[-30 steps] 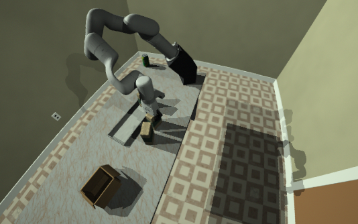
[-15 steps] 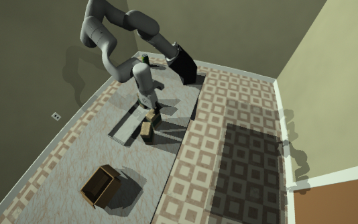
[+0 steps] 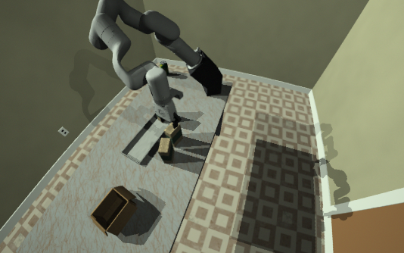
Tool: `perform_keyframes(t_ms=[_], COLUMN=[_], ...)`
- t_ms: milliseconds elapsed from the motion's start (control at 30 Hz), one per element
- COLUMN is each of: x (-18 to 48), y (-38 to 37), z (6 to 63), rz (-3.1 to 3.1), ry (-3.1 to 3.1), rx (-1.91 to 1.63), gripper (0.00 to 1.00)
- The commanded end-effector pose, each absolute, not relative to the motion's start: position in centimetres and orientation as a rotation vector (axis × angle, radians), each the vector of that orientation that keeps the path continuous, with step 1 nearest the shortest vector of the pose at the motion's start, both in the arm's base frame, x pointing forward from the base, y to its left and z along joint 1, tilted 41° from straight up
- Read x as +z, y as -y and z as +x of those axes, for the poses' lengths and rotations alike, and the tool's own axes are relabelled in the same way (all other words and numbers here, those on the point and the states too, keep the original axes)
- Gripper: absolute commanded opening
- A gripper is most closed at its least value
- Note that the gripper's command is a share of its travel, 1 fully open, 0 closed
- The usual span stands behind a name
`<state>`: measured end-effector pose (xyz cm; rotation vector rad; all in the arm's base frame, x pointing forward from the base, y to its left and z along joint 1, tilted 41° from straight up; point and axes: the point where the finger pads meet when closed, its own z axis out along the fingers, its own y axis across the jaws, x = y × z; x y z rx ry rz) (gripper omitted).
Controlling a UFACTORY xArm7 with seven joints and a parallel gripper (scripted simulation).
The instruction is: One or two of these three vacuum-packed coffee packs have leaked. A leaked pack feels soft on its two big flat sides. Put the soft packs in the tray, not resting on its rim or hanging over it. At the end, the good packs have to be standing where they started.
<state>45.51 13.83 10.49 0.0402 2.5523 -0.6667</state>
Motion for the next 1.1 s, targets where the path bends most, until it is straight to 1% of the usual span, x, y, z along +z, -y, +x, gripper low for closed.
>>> perform_keyframes(t_ms=[0,200,267,500,900,1067], x=[11.8,12.3,12.9,13.7,13.7,12.4], y=[-15.4,-15.9,-16.5,-17.3,-17.3,-16.5], z=[48.6,50.1,51.7,54.0,54.2,55.1], rz=[-0.186,-0.299,-0.428,-0.618,-0.628,-0.629], ry=[-2.573,-2.579,-2.581,-2.576,-2.576,-2.575], rx=[-0.730,-0.761,-0.795,-0.841,-0.844,-0.844], gripper=[0.83,0.83,0.83,0.83,0.83,0.83])
